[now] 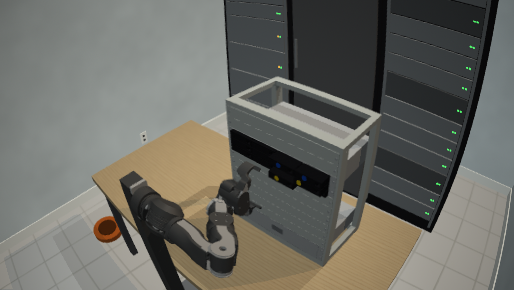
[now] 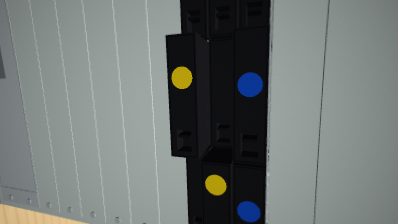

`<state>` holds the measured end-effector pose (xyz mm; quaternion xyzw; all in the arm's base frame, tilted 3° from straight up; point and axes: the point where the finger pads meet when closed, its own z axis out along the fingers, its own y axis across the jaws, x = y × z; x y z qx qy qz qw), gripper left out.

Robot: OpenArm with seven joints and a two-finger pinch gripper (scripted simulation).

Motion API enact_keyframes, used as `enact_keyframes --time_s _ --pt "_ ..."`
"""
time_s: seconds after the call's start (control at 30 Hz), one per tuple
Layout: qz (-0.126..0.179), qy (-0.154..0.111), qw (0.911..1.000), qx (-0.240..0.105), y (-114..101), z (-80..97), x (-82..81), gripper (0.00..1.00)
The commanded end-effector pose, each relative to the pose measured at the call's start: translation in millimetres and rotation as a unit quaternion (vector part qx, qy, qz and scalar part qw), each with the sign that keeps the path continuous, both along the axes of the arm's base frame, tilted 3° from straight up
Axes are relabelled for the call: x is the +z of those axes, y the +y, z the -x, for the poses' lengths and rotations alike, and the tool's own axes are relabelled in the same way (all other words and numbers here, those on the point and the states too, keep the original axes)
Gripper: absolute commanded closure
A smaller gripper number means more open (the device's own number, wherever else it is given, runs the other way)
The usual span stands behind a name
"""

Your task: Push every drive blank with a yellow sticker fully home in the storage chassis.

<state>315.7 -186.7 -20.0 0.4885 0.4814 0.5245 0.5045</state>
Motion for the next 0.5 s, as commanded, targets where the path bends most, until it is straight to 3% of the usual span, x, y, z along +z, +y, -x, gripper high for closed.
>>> enact_keyframes --time_s 0.0,0.47 --pt "0.006 0.002 0.9994 -0.033 3.2 -0.8 2.7 0.0" --pt "0.006 0.002 0.9994 -0.033 21.4 -4.1 10.9 0.0"
